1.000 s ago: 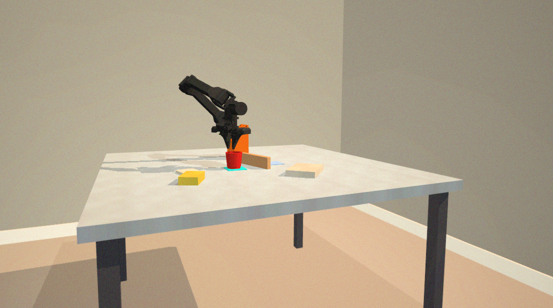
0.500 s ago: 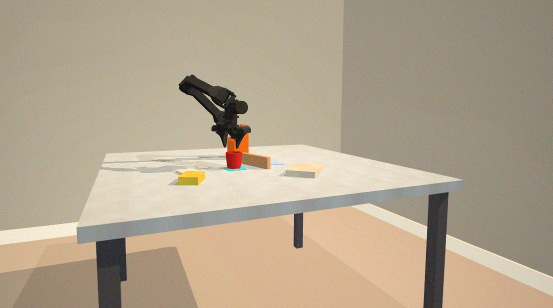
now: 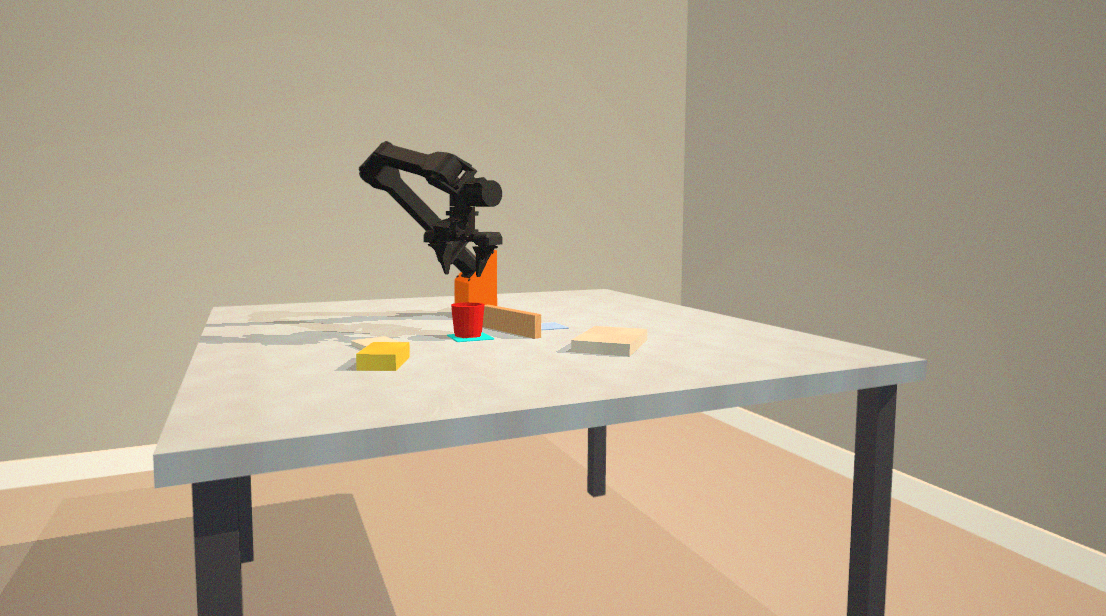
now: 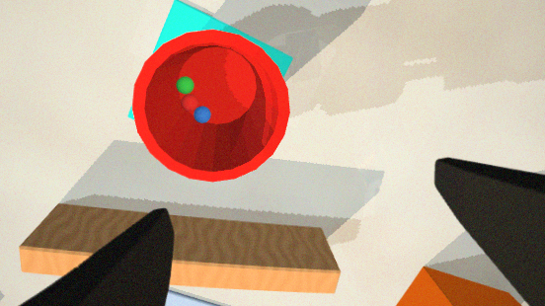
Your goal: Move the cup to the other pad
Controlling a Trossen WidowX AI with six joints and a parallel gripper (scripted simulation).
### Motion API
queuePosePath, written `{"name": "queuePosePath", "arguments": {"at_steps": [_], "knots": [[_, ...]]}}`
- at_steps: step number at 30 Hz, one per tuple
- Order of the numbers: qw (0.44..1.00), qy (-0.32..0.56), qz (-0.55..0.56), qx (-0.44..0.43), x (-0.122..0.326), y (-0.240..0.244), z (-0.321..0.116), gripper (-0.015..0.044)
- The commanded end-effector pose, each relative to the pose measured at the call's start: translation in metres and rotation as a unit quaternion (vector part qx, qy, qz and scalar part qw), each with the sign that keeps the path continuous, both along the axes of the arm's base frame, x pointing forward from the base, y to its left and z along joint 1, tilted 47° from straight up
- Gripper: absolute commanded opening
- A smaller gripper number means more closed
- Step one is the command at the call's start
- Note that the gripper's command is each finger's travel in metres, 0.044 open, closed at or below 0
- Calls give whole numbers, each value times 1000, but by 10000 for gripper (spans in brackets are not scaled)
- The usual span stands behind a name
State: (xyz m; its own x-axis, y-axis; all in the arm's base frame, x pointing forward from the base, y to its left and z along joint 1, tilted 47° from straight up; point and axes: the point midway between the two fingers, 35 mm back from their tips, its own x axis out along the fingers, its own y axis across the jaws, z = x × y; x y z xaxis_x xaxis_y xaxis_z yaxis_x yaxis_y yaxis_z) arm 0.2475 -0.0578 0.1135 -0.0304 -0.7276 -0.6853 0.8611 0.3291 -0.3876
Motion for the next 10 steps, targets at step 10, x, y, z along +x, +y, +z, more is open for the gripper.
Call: {"name": "queuePosePath", "arguments": {"at_steps": [10], "knots": [[1000, -2, 1, -1, -1, 11, 9, 440]]}}
